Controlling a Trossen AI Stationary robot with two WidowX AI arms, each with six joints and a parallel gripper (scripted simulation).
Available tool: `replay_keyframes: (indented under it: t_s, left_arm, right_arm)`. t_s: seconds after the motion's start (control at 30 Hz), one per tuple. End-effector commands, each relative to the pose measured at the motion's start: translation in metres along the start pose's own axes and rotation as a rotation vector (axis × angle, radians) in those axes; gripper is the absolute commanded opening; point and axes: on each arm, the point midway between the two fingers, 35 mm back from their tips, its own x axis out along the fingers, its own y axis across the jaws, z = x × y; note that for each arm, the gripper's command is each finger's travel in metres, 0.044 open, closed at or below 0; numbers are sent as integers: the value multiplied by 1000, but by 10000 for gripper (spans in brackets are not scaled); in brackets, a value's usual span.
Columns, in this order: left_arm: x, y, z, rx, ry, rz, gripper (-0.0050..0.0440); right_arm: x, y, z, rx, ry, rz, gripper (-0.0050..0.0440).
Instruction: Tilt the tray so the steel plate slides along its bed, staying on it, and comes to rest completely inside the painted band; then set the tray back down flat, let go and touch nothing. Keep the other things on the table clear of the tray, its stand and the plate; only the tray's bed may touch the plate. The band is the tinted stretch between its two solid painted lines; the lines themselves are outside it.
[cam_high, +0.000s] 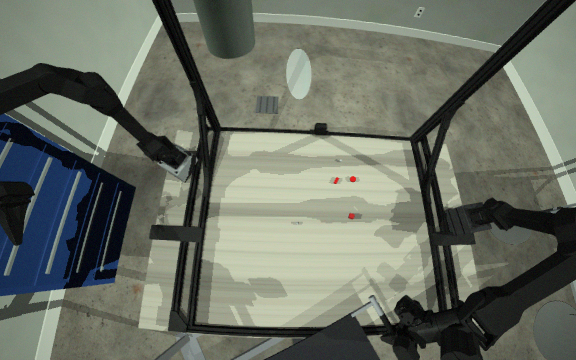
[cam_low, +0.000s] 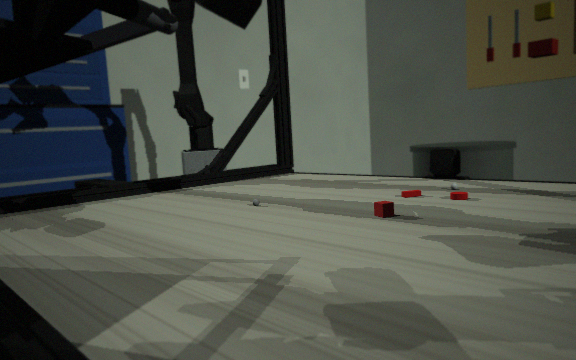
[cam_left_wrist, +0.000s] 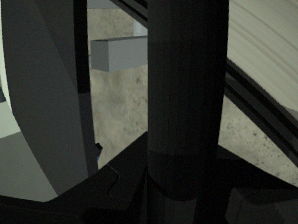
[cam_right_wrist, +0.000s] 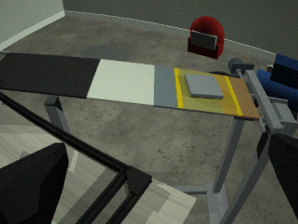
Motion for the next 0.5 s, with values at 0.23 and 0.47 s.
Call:
replay_keyframes:
  t_s: [0.23,0.47]
  left_arm:
    - [-13,16,-1,0,2,51,0]
    - [-15,18,-1,0,2,55,0]
  right_arm:
    - [0,0,0,-1,1,0,440]
    - [0,0,0,-1,1,0,440]
